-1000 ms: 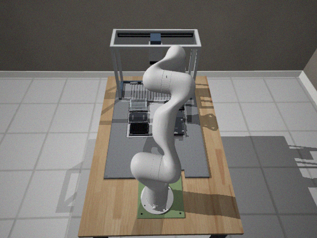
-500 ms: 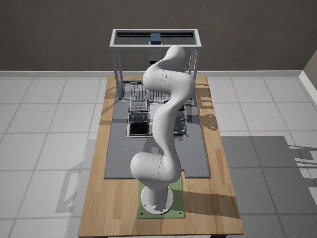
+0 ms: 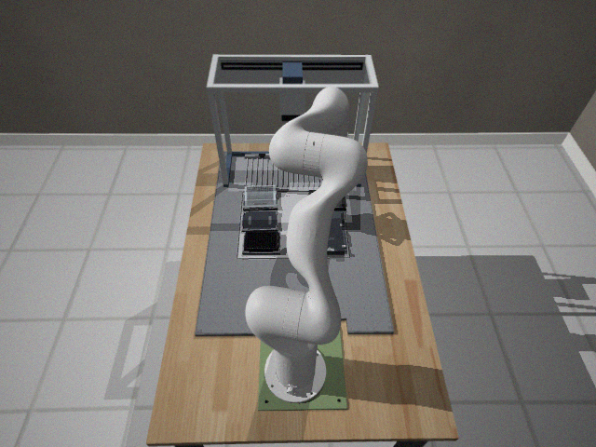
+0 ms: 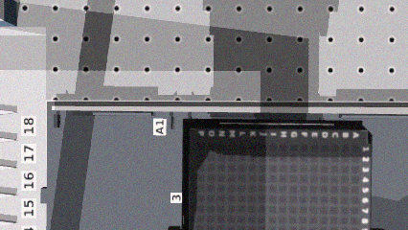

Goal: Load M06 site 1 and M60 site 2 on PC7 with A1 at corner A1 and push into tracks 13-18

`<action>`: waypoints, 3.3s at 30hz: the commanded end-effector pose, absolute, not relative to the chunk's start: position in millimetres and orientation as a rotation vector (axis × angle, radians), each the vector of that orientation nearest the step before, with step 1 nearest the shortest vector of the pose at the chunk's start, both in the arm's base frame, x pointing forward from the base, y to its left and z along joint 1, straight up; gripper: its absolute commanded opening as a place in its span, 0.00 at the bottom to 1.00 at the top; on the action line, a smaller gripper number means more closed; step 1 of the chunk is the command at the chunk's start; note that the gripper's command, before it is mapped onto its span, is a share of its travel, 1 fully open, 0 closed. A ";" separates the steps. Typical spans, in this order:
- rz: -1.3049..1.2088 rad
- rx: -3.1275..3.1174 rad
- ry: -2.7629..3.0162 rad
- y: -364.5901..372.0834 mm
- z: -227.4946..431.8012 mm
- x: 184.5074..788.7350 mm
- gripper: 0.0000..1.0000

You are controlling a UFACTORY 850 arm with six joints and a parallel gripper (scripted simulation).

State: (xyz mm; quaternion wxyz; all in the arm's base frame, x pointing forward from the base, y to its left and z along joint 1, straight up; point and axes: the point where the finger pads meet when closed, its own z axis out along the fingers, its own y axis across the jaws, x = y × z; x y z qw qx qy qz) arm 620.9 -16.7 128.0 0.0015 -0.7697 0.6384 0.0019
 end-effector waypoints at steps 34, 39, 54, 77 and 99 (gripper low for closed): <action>0.003 -2.414 2.003 -16.4 75.2 622.0 0.00; 0.003 -2.414 2.003 -16.4 66.8 622.0 0.00; 0.003 -2.414 2.003 -16.3 51.3 622.1 0.00; 0.003 -2.414 2.003 -16.3 46.6 622.1 0.00; 0.003 -2.414 2.003 -16.3 37.9 622.1 0.00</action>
